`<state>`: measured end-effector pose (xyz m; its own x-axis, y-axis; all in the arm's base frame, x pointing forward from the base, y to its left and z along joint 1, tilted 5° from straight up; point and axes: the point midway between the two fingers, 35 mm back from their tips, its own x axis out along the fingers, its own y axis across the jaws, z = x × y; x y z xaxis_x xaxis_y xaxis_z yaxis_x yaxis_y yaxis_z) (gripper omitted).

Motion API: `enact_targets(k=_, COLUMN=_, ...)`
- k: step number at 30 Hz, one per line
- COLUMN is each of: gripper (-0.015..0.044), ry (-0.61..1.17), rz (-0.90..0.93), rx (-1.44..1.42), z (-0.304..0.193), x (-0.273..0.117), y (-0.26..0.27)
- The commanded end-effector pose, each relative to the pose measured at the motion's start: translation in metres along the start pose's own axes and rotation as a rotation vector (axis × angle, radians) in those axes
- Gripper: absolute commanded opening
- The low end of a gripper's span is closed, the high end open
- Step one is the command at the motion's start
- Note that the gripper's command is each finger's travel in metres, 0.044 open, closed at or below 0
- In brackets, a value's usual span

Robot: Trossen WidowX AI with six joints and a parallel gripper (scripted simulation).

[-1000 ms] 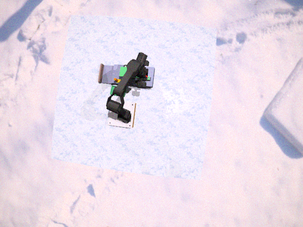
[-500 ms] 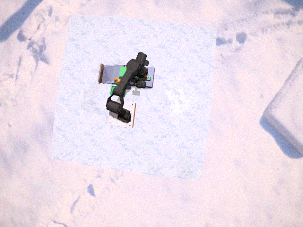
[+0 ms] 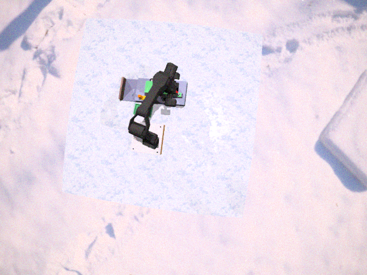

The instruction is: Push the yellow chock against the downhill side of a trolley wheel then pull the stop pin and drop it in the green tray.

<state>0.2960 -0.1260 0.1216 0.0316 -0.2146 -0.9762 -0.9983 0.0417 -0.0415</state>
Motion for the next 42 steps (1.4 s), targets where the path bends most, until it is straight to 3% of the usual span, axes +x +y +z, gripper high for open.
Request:
enact_targets(k=1, gripper=0.0000, ry=0.007, rz=-0.007, rx=0.005, z=-0.002, x=-0.005, y=-0.001)
enact_targets(k=42, gripper=0.0000, ry=0.010, rz=-0.007, rx=0.005, z=-0.030, x=-0.010, y=-0.001)
